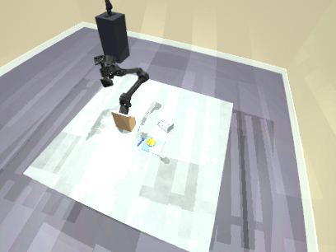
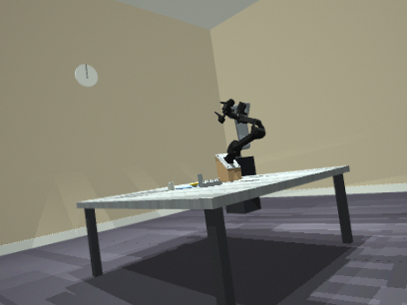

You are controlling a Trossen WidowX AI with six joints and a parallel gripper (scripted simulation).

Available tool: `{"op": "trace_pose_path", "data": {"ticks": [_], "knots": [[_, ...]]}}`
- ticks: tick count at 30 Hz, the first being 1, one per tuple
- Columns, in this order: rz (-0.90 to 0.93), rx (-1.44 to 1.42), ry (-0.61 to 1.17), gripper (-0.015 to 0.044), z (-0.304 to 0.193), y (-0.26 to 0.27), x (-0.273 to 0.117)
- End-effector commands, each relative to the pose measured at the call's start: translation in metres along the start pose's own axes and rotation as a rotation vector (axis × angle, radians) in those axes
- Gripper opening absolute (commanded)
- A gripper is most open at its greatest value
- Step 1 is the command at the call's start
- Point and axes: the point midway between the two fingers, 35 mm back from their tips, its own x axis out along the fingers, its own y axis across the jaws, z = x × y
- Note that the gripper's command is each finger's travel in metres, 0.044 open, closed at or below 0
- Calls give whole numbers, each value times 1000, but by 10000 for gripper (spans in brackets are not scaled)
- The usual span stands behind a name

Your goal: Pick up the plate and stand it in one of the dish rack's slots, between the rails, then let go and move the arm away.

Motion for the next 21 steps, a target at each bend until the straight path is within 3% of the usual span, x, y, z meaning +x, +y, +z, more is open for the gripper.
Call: {"op": "trace_pose_path", "data": {"ticks": [1, 6, 21], "knots": [[2, 1, -1, 400, 0, 0, 0], [83, 51, -21, 400, 7, 14, 14], [546, 237, -88, 400, 56, 104, 63]]}}
